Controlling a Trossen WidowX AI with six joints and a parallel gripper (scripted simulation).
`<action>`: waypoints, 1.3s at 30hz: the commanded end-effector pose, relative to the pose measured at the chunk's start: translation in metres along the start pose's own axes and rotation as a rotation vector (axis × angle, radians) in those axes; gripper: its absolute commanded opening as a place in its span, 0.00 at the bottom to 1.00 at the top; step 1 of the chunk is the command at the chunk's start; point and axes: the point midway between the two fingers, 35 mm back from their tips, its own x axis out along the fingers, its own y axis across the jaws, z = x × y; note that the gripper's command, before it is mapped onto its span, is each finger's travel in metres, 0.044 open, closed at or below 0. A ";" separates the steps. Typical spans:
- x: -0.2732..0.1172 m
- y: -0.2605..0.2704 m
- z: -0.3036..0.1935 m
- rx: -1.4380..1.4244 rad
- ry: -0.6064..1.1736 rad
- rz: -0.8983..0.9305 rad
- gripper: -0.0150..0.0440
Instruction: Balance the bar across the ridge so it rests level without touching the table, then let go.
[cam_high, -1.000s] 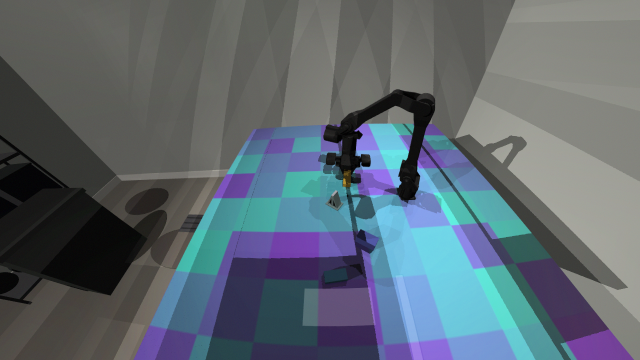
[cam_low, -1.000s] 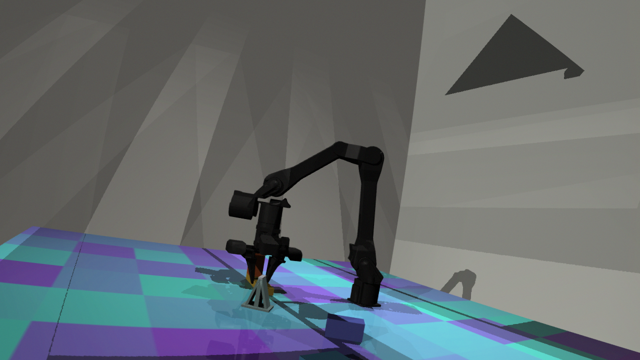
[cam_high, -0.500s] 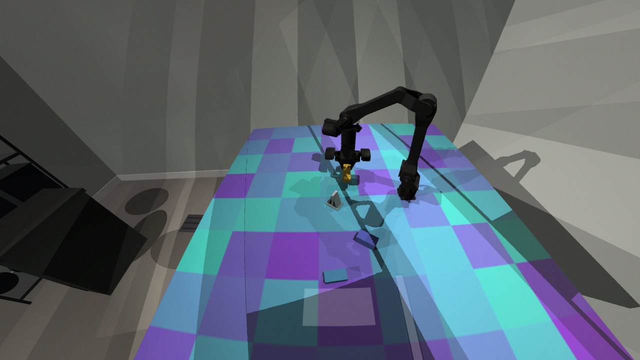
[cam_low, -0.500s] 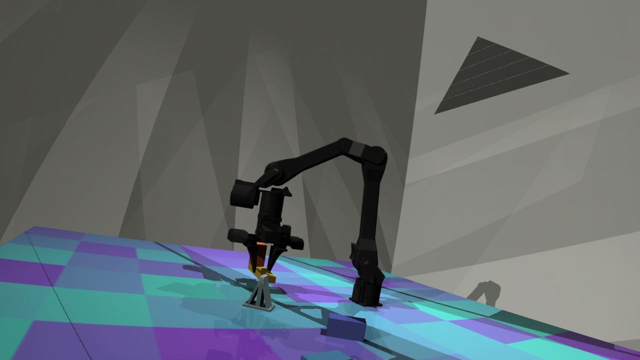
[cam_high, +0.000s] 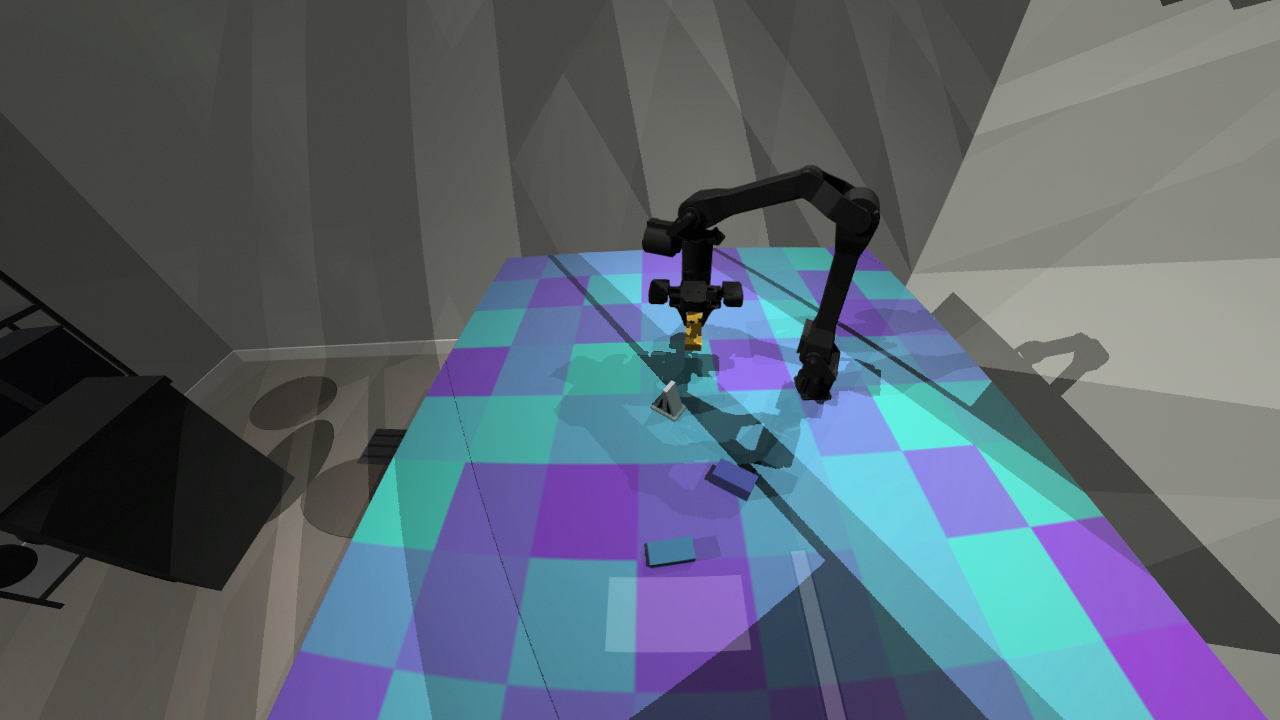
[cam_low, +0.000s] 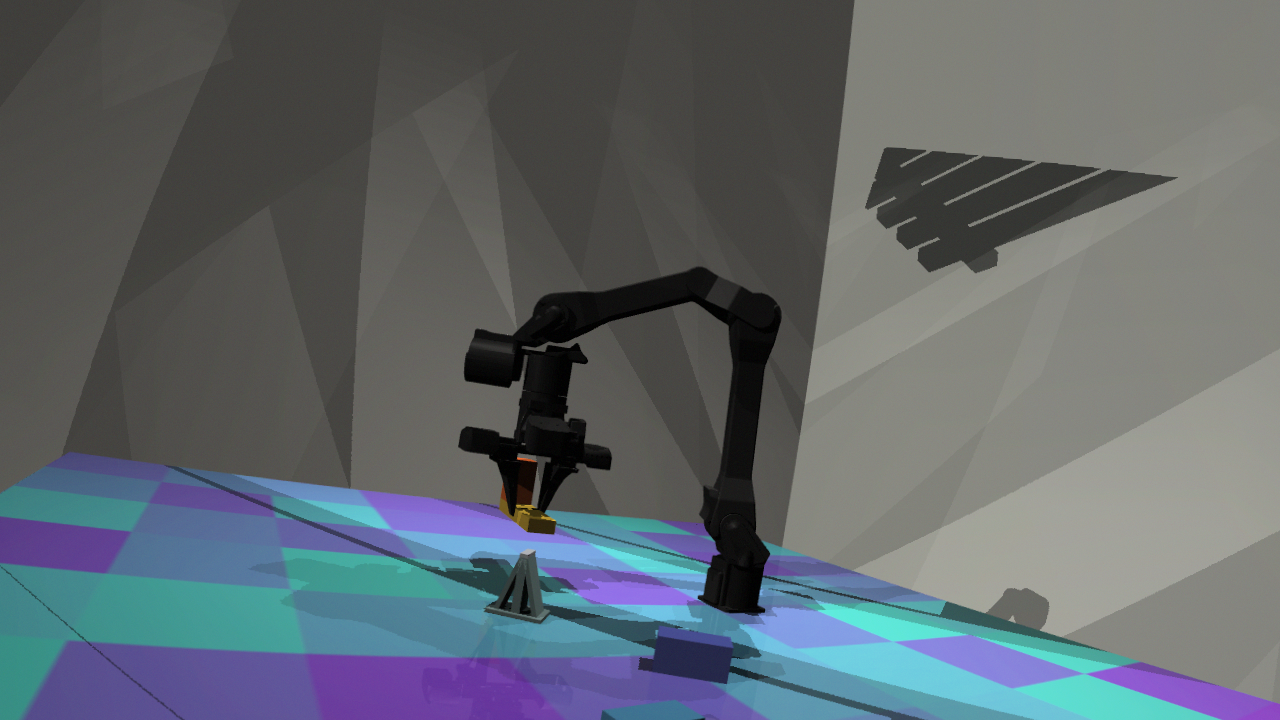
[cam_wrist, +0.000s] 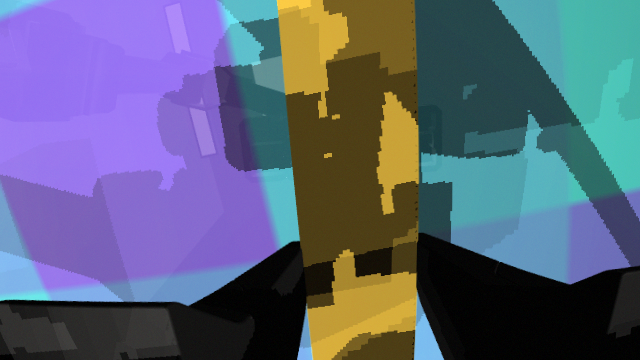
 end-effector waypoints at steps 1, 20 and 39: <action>-0.014 0.000 0.000 -0.003 0.005 -0.009 0.25; -0.049 0.001 0.009 -0.049 0.005 -0.008 0.25; -0.050 -0.027 0.071 -0.402 0.000 -0.012 0.25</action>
